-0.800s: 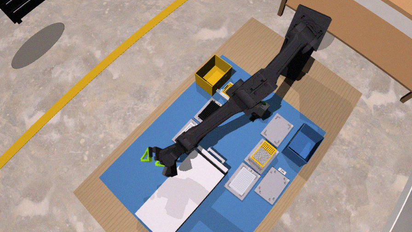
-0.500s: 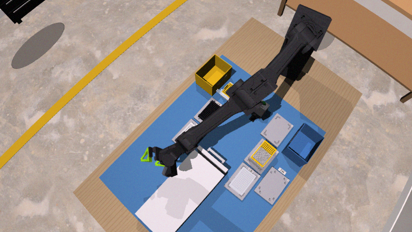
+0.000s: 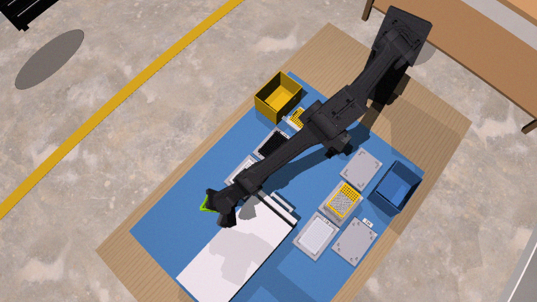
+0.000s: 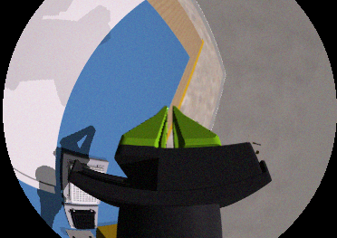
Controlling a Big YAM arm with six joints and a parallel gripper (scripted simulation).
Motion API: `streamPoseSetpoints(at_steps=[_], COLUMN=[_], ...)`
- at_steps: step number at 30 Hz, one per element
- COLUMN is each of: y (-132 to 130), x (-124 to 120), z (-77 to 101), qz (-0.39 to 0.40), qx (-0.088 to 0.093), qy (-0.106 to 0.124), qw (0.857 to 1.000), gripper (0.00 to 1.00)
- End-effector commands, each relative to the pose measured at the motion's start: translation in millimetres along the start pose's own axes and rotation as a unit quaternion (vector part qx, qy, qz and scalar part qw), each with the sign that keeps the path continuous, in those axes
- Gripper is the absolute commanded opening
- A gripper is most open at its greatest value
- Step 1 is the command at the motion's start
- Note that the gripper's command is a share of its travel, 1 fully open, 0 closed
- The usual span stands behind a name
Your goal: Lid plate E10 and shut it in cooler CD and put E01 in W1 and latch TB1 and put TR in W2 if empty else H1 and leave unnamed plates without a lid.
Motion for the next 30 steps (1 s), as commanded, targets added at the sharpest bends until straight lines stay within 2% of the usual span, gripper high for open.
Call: streamPoseSetpoints(at_steps=[1,3,4,6,7,10,13,14,15,16,18,19,20,21,23,24,25,27,28,29,30], y=[-29,-20,-18,-23,-11,-5,-7,5,9,6,12,20,23,15,25,28,31,31,22,27,39], x=[34,36,33,22,30,31,19,27,27,31,29,23,22,11,14,22,12,12,9,1,9], z=[23.6,32.3,35.9,41.6,47.5,52.3,61.9,68.3,72.5,75.8,83.9,88.9,93.1,94.4,104.0,108.2,112.4,112.4,112.8,118.3,125.1], qz=[-0.043,-0.044,-0.052,-0.068,-0.068,-0.068,-0.093,-0.094,-0.094,-0.096,-0.096,-0.103,-0.112,-0.120,-0.119,-0.122,-0.129,-0.129,-0.139,-0.146,-0.146], qx=[0.008,0.007,0.023,0.039,0.046,0.046,0.076,0.084,0.082,0.073,0.073,0.098,0.110,0.113,0.115,0.109,0.129,0.129,0.133,0.145,0.152], qy=[-0.013,-0.015,-0.011,0.002,-0.004,-0.004,0.013,0.007,0.008,-0.003,-0.003,0.012,0.017,0.027,0.025,0.011,0.029,0.029,0.035,0.045,0.039], qw=[0.999,0.999,0.998,0.997,0.997,0.997,0.993,0.992,0.992,0.993,0.993,0.990,0.987,0.986,0.986,0.986,0.983,0.983,0.981,0.978,0.977], gripper=[0.00,0.00,0.00,0.00,0.00,0.00,0.00,0.00,0.00,0.00,0.00,0.00,0.00,0.00,0.00,0.00,0.00,0.00,0.00,0.00,0.00])
Point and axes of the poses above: the point where the finger pads meet when closed, its own z axis back along the fingers, its own y axis across the jaws, x = y × z, the point moved 1 cm from there along z, back along the fingers, and after that the axes turned 2 degrees about z, right-handed, at the moved point
